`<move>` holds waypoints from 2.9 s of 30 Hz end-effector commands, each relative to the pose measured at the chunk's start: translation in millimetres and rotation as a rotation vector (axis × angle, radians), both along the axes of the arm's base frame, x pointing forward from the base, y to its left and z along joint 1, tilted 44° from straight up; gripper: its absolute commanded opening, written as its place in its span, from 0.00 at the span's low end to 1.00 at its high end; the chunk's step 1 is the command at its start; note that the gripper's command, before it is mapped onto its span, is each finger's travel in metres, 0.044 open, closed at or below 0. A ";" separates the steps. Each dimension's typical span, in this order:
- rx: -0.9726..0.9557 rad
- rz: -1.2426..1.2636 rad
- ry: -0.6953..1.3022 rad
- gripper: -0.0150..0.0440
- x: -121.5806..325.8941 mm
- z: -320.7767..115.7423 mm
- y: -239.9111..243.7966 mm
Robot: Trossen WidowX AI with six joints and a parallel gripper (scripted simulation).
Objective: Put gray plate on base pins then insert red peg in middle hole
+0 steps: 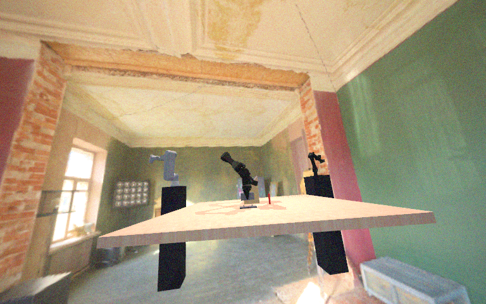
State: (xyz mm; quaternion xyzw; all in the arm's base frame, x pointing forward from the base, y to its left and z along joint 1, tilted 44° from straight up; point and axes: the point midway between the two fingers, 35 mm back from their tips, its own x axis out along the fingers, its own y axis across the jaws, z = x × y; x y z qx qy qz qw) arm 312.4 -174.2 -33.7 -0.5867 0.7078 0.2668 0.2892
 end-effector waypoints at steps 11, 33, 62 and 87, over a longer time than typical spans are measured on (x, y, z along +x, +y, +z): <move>-0.003 0.005 0.002 0.25 -0.1 -2.3 -4.0; -0.004 0.005 0.003 0.25 -5.1 -25.9 -26.5; -0.003 -0.002 0.000 1.00 -5.2 -24.6 -25.7; -0.055 -0.370 -0.353 1.00 10.4 31.2 89.7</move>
